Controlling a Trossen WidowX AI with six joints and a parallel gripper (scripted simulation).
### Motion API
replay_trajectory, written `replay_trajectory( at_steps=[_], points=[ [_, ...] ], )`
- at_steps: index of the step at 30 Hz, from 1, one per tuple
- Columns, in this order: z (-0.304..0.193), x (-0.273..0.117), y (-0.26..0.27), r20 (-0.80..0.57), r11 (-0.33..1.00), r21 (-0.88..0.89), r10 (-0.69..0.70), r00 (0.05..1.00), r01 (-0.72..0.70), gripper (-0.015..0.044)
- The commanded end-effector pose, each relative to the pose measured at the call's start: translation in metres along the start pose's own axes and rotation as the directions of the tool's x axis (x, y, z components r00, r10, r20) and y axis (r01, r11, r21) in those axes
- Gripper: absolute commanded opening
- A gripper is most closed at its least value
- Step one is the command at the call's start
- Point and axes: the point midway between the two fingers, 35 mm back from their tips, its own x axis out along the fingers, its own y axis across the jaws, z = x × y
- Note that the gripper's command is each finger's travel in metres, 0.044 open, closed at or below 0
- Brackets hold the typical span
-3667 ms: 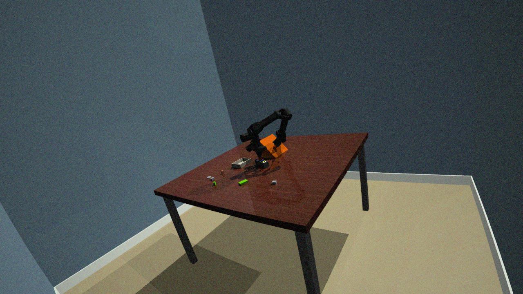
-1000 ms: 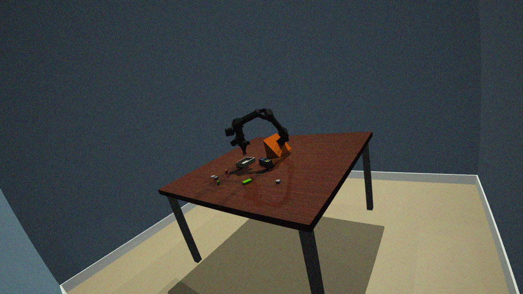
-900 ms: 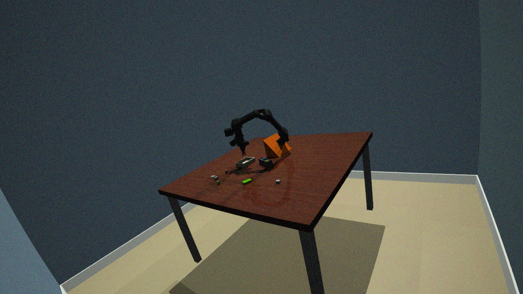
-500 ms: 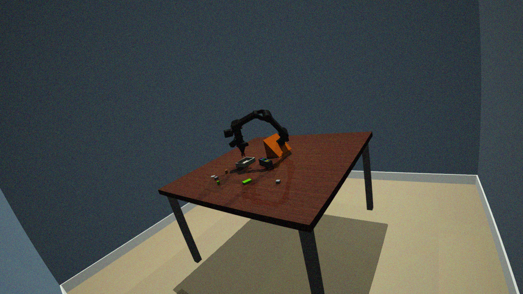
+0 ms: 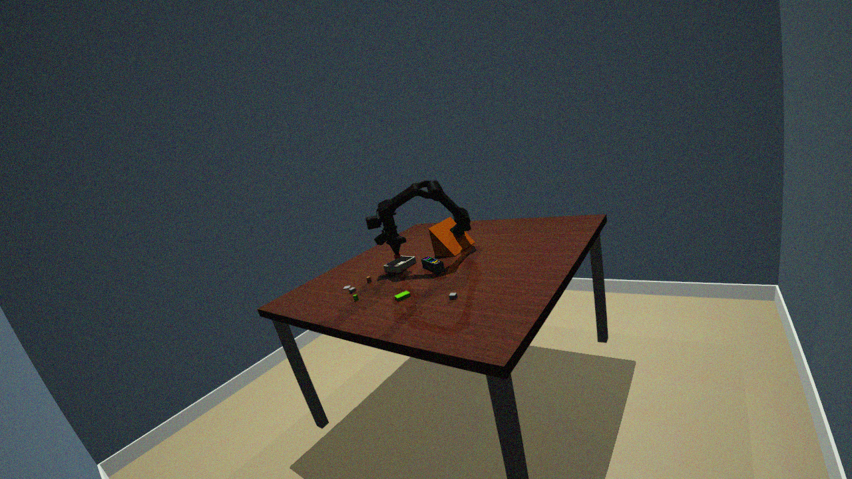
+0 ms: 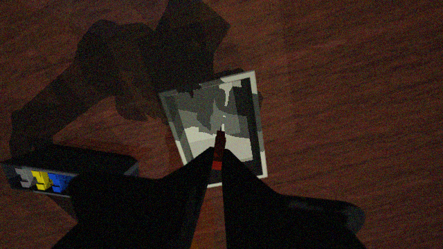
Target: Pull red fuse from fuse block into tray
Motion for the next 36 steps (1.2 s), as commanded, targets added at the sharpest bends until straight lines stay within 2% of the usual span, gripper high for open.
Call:
replay_trajectory(
  at_steps=[1,8,21,25,36],
  points=[
    [-0.003,0.010,0.000,-0.011,1.000,0.011,0.008,1.000,-0.008,0.0000],
    [-0.003,0.010,0.000,-0.011,1.000,0.011,0.008,1.000,-0.008,0.0000],
    [-0.001,0.005,0.000,-0.005,1.000,0.002,0.002,1.000,-0.002,0.0330],
    [-0.002,-0.028,-0.001,-0.010,1.000,0.011,0.006,1.000,-0.006,0.0330],
    [-0.003,-0.029,-0.002,-0.008,1.000,0.020,0.011,1.000,-0.011,0.0330]
  ],
)
